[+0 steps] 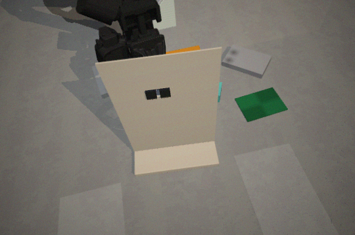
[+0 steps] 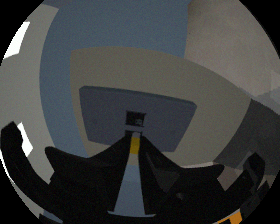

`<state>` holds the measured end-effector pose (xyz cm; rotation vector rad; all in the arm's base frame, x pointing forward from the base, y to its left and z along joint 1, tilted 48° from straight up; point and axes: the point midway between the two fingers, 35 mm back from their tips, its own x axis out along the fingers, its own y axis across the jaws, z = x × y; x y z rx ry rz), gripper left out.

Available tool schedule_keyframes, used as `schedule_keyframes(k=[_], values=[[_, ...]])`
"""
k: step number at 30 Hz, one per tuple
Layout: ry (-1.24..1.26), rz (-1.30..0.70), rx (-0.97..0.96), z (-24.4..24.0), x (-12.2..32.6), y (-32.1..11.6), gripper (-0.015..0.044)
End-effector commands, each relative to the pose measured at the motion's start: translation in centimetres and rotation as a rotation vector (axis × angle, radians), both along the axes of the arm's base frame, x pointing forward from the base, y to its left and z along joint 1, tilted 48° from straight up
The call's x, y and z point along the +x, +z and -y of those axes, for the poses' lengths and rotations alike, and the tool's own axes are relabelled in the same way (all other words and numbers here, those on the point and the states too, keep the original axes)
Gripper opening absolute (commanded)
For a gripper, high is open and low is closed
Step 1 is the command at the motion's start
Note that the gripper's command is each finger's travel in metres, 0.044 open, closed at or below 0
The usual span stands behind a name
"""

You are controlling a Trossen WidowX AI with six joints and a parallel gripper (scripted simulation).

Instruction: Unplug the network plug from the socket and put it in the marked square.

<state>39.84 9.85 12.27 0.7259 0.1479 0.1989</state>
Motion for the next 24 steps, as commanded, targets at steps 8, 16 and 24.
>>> schedule_keyframes(k=[8,16,24], values=[[0.004,-0.005,-0.001,-0.08,-0.05,-0.18,0.0],[0.004,-0.006,-0.001,0.01,-0.51,-0.17,0.0],[0.004,-0.006,-0.001,0.07,-0.96,-0.2,0.0]])
